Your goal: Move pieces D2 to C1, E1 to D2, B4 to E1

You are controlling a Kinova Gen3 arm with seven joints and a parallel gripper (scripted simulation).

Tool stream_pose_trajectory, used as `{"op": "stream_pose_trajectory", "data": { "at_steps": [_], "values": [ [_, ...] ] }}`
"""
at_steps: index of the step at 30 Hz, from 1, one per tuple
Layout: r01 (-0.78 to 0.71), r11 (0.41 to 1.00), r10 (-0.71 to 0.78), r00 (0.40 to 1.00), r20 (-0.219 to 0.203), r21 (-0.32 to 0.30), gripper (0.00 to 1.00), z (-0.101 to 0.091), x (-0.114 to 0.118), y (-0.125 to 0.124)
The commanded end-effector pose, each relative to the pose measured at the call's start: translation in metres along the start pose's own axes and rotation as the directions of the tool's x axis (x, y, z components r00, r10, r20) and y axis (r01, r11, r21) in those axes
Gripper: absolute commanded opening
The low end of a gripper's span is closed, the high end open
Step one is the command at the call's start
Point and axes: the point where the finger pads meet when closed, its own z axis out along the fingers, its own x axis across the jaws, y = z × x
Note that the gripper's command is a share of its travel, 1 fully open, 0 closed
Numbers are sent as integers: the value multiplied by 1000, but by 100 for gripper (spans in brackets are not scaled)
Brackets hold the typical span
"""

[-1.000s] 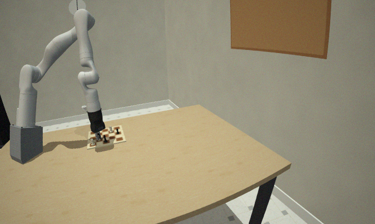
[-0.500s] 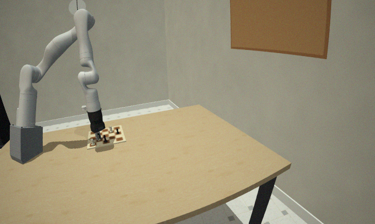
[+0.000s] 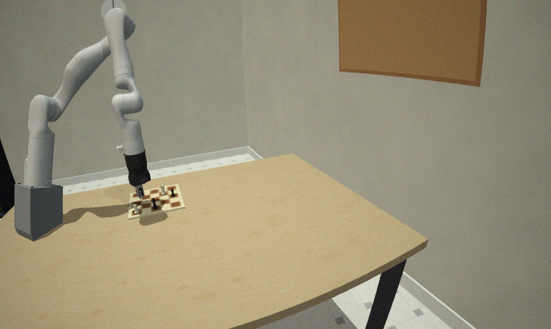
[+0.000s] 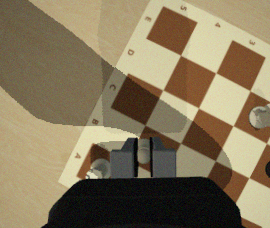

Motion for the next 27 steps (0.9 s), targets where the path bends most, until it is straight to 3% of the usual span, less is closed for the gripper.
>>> {"op": "stream_pose_trajectory", "data": {
  "at_steps": [1, 7, 13, 27],
  "values": [
    [12, 1000, -12, 1000, -12, -20, 0, -22, 8, 4],
    [12, 1000, -12, 1000, -12, -20, 0, -50, 8, 4],
    [12, 1000, -12, 1000, -12, -20, 0, -61, 8, 3],
    [12, 1000, -13, 1000, -12, -20, 0, -63, 8, 3]
  ]
}}
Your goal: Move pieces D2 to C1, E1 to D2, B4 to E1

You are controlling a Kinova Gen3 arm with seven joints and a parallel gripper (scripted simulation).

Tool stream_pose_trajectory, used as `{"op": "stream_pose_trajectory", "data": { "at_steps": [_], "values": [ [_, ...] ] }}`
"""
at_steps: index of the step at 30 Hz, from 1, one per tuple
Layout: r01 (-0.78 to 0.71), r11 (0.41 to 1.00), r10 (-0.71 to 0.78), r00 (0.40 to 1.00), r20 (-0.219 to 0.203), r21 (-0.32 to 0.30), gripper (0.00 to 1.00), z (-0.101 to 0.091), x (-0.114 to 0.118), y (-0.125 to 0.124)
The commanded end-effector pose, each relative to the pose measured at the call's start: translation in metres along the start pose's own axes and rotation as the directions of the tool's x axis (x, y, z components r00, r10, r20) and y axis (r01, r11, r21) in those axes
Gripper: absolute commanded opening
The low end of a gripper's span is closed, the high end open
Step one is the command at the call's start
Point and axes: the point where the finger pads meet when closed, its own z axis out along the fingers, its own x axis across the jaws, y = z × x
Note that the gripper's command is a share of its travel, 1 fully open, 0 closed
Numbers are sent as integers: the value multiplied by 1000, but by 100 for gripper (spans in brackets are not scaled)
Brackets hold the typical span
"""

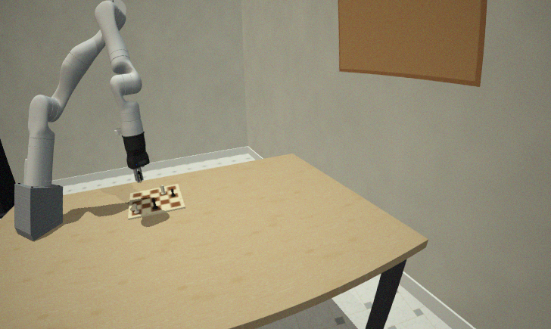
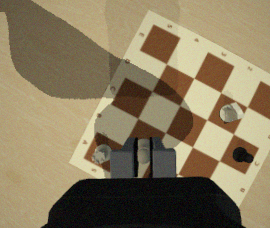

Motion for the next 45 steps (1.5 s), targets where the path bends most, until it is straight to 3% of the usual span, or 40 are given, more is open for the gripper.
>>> {"op": "stream_pose_trajectory", "data": {
  "at_steps": [1, 4, 9, 10, 14, 19, 35, 45],
  "values": [
    [3, 1000, -3, 1000, -1, -2, 0, -1, 2, 0],
    [38, 999, -38, 999, -2, -1, 0, 0, 21, -1],
    [168, 986, -168, 986, -2, 1, 0, 1, 94, -15],
    [168, 986, -168, 986, -2, 1, 0, 1, 94, -15],
    [253, 967, -253, 967, -1, -1, 0, -1, 144, -35],
    [272, 962, -272, 962, -1, -2, 0, -1, 155, -41],
    [273, 962, -273, 962, -1, -2, 0, 0, 156, -41],
    [273, 962, -273, 962, -1, -2, 0, 26, 156, -41]
  ]
}}
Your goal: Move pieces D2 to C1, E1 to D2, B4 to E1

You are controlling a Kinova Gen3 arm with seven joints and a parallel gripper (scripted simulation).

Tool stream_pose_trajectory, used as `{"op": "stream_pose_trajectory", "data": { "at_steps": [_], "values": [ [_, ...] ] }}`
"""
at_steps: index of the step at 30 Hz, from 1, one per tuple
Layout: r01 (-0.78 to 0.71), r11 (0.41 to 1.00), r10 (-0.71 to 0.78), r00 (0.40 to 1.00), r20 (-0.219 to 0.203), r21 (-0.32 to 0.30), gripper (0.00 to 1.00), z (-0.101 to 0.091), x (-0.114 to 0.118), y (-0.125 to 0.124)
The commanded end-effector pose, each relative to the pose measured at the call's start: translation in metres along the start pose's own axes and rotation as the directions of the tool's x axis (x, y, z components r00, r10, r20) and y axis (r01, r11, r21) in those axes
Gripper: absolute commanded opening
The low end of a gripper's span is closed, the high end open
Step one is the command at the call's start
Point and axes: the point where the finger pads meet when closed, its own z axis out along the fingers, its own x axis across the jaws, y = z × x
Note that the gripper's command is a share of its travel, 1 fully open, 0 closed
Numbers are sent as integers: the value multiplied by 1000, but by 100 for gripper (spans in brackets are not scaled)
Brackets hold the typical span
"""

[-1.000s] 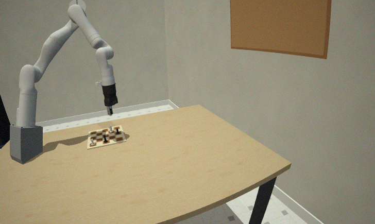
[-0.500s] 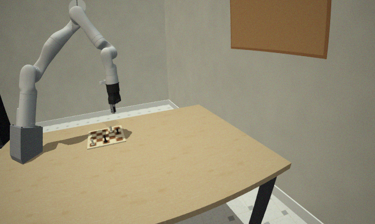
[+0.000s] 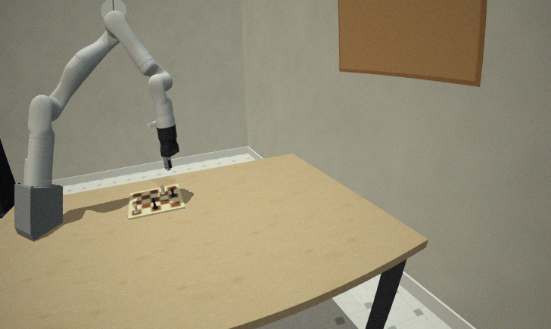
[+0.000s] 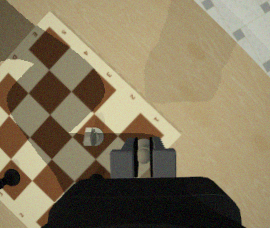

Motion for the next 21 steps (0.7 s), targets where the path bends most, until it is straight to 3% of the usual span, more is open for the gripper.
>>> {"op": "stream_pose_trajectory", "data": {
  "at_steps": [1, 5, 15, 21],
  "values": [
    [-3, 1000, 2, 1000, 7, 9, 0, 14, -3, -2],
    [-3, 1000, 2, 1000, 7, 9, 0, 24, -3, -2],
    [-3, 1000, 2, 1000, 7, 9, 0, 68, -3, -2],
    [-3, 1000, 2, 1000, 7, 9, 0, 77, -3, -2]
  ]
}}
